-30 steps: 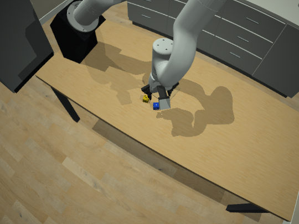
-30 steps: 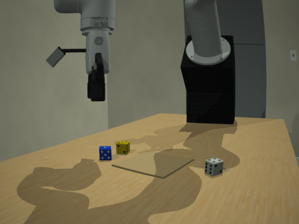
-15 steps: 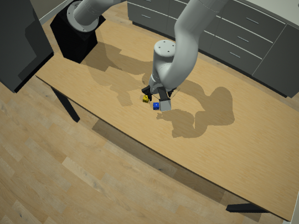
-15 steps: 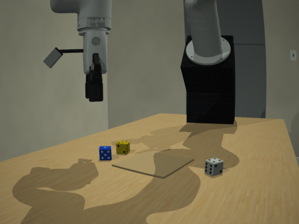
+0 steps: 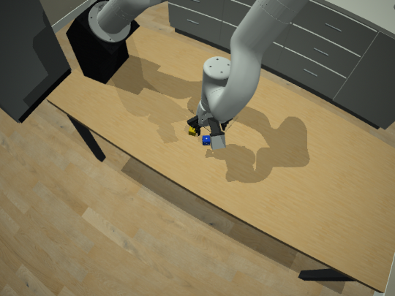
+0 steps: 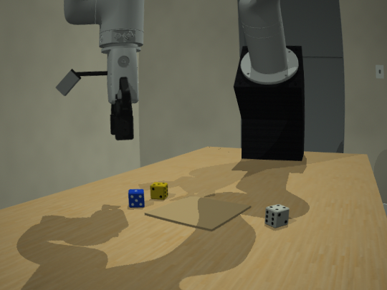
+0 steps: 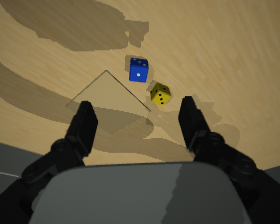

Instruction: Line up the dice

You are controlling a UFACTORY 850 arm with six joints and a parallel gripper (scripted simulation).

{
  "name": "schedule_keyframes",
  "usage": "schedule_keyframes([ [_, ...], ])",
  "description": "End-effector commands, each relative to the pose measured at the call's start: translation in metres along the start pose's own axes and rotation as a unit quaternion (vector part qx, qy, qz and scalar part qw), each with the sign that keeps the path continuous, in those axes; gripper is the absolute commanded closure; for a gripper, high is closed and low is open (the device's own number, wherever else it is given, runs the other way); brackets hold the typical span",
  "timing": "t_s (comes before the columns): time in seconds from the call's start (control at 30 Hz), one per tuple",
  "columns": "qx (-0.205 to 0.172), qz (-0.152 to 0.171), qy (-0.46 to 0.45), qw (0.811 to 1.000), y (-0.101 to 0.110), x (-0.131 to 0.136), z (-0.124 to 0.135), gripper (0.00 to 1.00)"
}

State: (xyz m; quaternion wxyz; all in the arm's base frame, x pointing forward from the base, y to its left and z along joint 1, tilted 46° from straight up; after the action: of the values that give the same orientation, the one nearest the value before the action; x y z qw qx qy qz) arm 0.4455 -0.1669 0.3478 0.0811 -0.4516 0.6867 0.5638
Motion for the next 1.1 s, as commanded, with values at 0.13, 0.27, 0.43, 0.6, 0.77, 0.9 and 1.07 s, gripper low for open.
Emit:
schedule_keyframes([
  [0.13,0.001,-0.001,0.0,1.0,-0.058,-0.001,-0.001,0.0],
  [0.27,0.001,-0.001,0.0,1.0,-0.076,-0.001,-0.002,0.0],
  [0.43,0.001,-0.001,0.0,1.0,-0.084,-0.001,-0.002,0.0],
  [0.6,0.001,-0.001,0.0,1.0,-0.084,-0.001,-0.002,0.0],
  [0.77,0.001,-0.001,0.0,1.0,-0.084,-0.001,-0.002,0.0],
  [0.9,0.001,-0.001,0.0,1.0,-0.084,-0.001,-0.002,0.0],
  [1.07,0.001,-0.001,0.0,1.0,-0.084,-0.001,-0.002,0.0],
])
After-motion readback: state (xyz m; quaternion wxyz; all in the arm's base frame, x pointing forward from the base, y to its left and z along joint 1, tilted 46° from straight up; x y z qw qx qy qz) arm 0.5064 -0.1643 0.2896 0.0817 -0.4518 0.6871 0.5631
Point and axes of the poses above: the point where the finger pads meet when closed, its own y axis back along the fingers, its own x axis across the jaws, z = x × y, the point moved 10 cm from there along y, back along the fingers, and after that the axes turned 10 degrees about -y, right-handed, at the moved point
